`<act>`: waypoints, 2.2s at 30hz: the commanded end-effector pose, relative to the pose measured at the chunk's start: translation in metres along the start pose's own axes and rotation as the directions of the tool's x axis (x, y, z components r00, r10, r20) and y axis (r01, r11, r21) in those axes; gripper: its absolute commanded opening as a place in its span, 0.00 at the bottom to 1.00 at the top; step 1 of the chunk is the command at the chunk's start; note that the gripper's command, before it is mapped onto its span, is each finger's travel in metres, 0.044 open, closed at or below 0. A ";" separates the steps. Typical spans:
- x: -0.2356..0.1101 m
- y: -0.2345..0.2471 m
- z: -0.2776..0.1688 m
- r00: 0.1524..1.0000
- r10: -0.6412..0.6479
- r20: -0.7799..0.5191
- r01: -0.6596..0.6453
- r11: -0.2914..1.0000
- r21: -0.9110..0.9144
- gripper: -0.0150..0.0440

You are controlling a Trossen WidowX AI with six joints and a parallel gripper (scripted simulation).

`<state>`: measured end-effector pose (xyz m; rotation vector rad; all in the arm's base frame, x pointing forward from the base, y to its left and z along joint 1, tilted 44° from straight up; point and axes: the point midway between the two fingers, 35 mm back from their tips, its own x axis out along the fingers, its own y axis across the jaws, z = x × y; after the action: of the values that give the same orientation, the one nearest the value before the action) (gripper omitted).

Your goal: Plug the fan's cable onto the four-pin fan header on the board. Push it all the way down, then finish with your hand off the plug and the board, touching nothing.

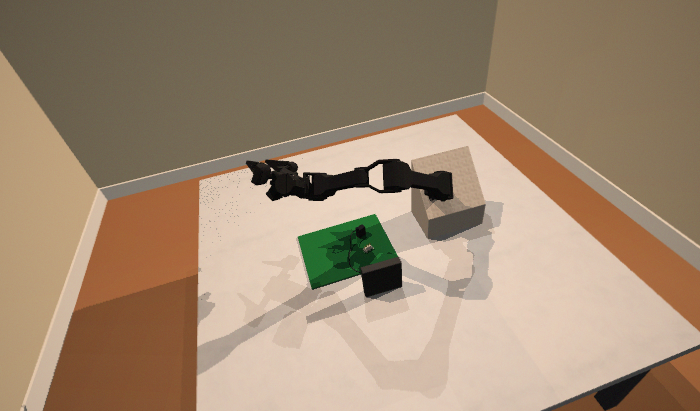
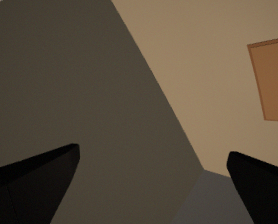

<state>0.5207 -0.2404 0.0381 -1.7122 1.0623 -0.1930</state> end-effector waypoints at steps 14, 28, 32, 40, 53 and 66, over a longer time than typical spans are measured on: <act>-0.062 0.124 0.010 0.712 0.534 0.456 -0.504 -0.064 0.861 1.00; -0.129 0.163 0.004 0.394 0.683 0.615 0.056 -0.686 0.725 1.00; -0.153 0.170 0.000 0.285 0.699 0.656 0.319 -0.715 0.622 1.00; -0.203 0.175 -0.008 0.061 0.680 0.731 0.804 -0.467 0.367 1.00; -0.268 0.161 -0.021 -0.210 0.545 0.812 0.944 0.329 0.023 1.00; -0.268 0.161 -0.021 -0.210 0.545 0.812 0.944 0.329 0.023 1.00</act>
<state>0.2632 -0.0701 0.0080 -2.0968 -1.1129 1.6770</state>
